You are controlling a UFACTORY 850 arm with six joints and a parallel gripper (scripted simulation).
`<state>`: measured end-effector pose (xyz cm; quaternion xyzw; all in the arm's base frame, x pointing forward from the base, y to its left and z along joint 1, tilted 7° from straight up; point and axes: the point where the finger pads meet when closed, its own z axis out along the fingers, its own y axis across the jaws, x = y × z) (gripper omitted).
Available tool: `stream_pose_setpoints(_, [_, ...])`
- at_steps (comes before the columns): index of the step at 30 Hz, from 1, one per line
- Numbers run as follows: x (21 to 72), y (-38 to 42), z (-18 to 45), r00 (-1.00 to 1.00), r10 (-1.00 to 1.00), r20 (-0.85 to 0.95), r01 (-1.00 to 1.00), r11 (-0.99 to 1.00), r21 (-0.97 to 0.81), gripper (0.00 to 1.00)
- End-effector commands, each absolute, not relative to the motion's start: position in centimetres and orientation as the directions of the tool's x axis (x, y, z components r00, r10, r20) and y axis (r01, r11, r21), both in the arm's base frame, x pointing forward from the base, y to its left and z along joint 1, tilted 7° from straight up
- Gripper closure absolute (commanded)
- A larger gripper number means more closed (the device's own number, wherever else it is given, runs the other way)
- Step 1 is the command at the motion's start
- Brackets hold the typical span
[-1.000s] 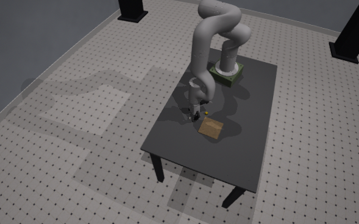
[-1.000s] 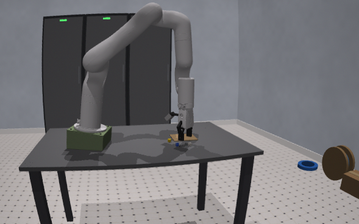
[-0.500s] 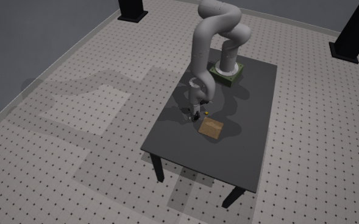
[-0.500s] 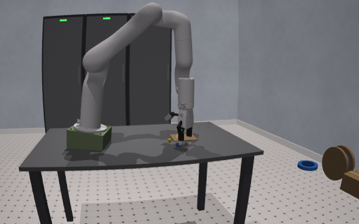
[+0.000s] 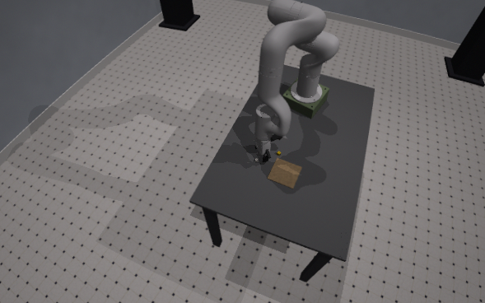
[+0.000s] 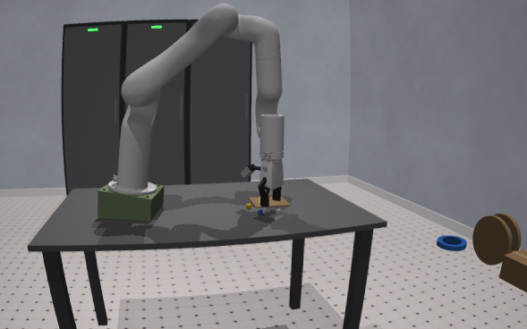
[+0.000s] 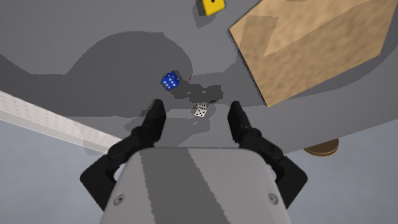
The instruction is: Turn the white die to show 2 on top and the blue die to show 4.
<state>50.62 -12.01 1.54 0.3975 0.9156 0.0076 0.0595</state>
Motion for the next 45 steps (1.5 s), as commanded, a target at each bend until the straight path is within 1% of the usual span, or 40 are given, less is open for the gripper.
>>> stream_pose_setpoints(1, [48.8,-11.8,1.4,-0.677,0.729,-0.103,0.727,0.684,0.063,0.0])
stream_pose_setpoints(4, [46.2,-11.5,1.2,-0.677,0.729,-0.099,0.726,0.684,0.066,0.0])
stream_pose_setpoints(9, [45.1,-11.2,1.0,-0.677,0.729,-0.101,0.727,0.684,0.065,0.0])
stream_pose_setpoints(45, [44.5,-11.1,0.8,-0.677,0.729,-0.104,0.727,0.684,0.061,0.0])
